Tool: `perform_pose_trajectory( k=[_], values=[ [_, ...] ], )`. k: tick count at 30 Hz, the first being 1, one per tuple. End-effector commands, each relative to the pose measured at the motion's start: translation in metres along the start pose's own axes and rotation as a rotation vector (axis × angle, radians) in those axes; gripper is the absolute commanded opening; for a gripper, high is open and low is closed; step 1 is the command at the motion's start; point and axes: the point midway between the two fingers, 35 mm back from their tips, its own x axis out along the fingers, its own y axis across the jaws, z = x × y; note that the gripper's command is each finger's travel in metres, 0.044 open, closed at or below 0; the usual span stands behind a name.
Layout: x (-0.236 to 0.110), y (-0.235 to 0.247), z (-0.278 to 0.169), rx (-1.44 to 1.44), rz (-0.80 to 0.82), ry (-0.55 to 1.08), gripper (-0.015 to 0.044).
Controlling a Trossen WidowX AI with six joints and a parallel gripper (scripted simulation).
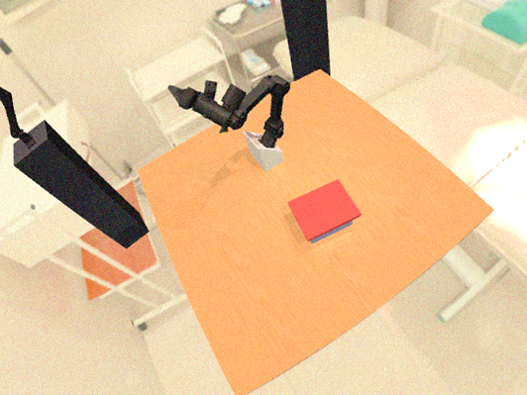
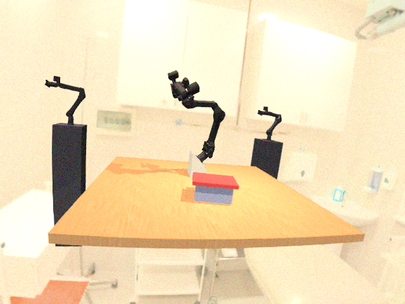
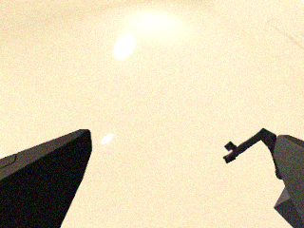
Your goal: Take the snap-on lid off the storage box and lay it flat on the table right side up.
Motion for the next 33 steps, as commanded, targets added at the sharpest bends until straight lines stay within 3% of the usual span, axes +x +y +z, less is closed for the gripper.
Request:
perform_pose_trajectory(
  k=[1, 7, 13, 20, 23, 30, 33],
  values=[
    [-0.001, 0.001, 0.000, 0.003, 0.010, 0.003, 0.0374],
    [-0.050, 0.037, 0.000, 0.103, 0.314, 0.148, 0.0235],
    [-0.102, 0.055, -0.005, 0.186, 0.536, 0.335, 0.0235],
    [-0.197, 0.053, -0.019, 0.288, 0.792, 0.730, 0.0235],
    [-0.218, 0.047, -0.022, 0.307, 0.830, 0.830, 0.0235],
    [-0.319, -0.002, -0.031, 0.353, 0.905, 1.347, 0.0235],
    [-0.338, -0.017, -0.031, 0.352, 0.897, 1.458, 0.0235]
  ],
)
